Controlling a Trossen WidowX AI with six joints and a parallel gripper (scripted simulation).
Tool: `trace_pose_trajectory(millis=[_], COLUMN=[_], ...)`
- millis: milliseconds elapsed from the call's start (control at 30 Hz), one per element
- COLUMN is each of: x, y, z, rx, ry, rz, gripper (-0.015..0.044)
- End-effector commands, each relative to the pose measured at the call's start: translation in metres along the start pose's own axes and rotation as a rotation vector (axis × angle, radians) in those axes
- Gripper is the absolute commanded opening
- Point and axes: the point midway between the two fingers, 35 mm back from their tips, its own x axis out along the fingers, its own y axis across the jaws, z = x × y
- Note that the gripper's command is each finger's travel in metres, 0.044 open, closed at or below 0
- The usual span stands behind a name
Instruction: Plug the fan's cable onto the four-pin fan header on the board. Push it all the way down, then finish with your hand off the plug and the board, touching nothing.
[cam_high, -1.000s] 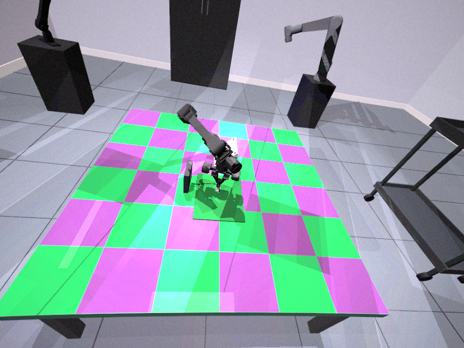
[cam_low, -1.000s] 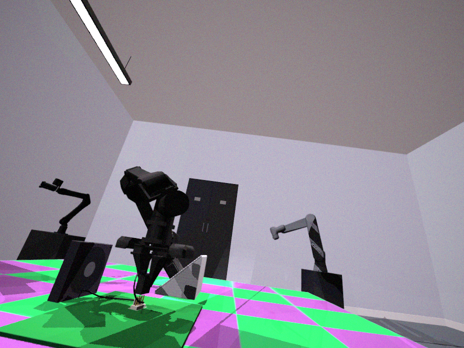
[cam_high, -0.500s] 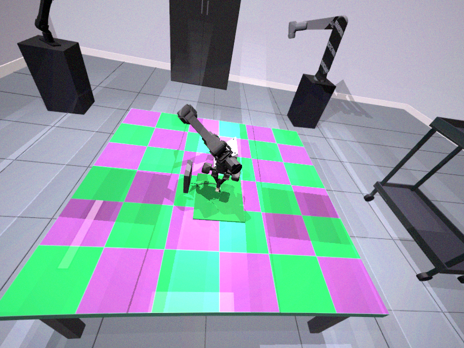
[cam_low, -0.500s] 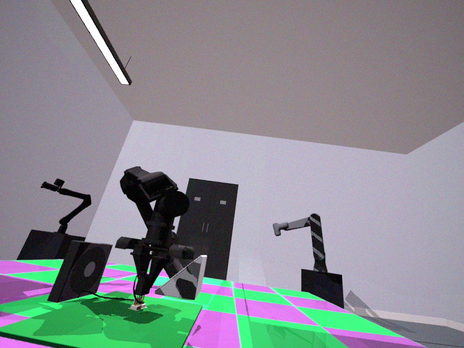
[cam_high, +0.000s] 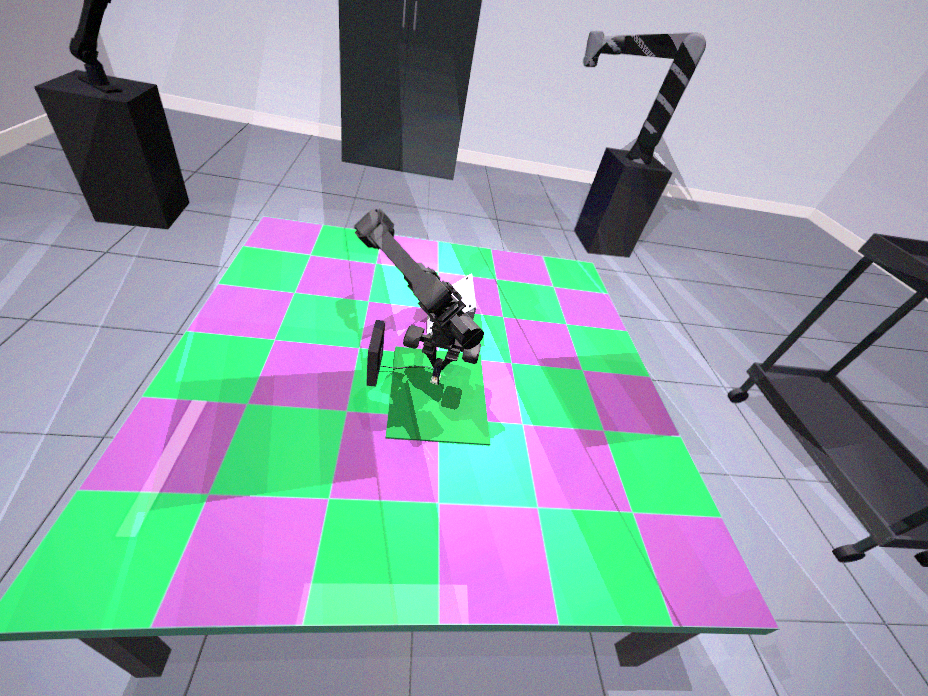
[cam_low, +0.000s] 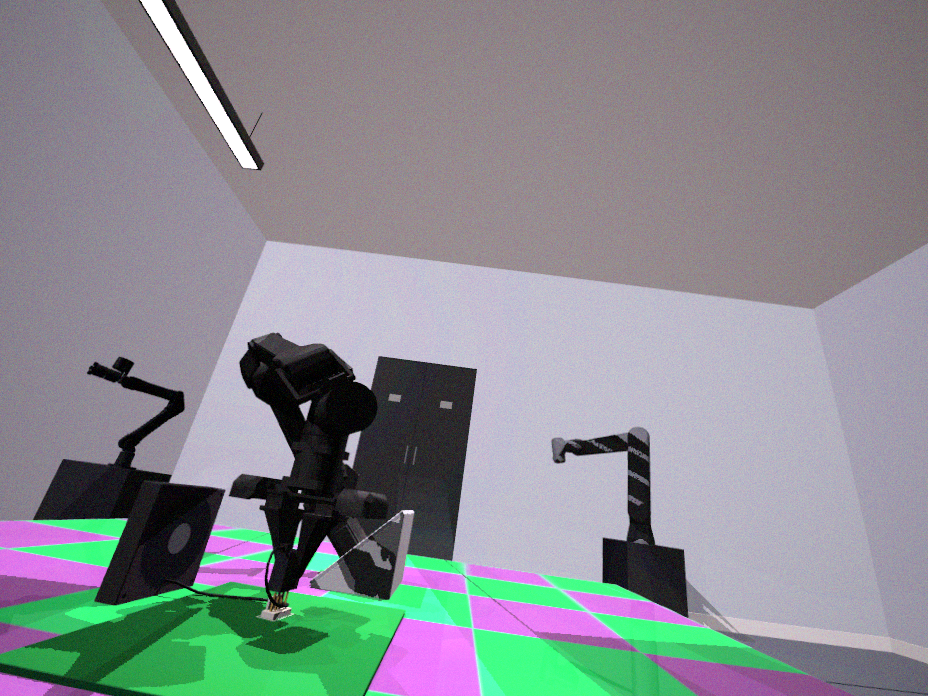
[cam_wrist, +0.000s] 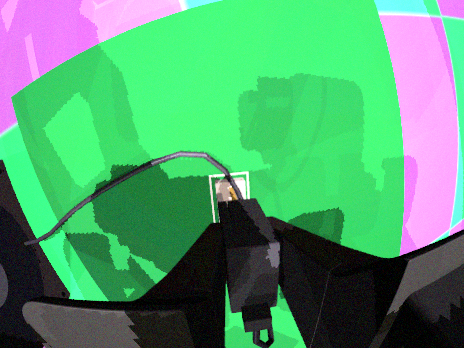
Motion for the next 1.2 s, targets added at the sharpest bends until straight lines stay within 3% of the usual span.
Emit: trace_pose_trajectory(millis=[0,1167], x=[0.0017,0.0044], y=[0.0008,0.0014], z=[0.0011,0.0036], rx=[-0.004,-0.014], ry=[0.0,0.0], rz=[0.004,0.004], gripper=[0.0,0.0])
